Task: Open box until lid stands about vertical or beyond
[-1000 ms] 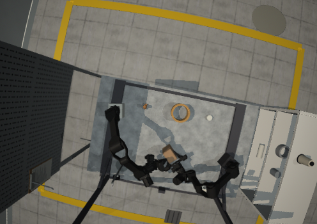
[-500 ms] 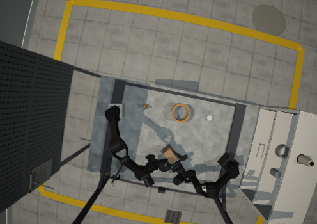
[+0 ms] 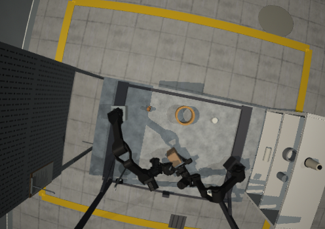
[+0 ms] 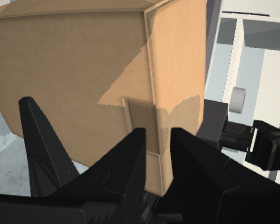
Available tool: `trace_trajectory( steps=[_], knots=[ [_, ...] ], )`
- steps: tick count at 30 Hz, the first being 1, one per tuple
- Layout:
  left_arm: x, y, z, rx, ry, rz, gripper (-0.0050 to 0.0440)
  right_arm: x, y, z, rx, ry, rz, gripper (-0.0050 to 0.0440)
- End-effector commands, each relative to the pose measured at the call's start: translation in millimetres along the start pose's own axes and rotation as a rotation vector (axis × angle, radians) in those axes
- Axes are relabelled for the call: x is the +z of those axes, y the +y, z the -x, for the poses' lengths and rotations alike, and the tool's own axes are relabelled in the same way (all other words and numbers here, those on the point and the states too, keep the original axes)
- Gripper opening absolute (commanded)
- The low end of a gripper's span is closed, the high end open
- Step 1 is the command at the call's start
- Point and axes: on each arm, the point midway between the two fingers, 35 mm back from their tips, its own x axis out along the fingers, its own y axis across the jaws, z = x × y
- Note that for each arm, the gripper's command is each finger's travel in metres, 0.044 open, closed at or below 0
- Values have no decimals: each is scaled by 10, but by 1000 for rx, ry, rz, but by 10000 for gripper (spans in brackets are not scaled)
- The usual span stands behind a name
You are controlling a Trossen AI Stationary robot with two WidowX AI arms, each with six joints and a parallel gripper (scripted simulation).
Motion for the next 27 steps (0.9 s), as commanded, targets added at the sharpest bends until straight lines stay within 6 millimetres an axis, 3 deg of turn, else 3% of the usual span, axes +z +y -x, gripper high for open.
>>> trace_trajectory(
  steps=[1, 27],
  knots=[
    [-4, -142, 22, -10, 6, 37, 50, 80, 58, 4, 15, -6, -21, 313],
    [26, -103, 101, -9, 6, 37, 50, 80, 58, 4, 15, -6, -21, 313]
  ],
)
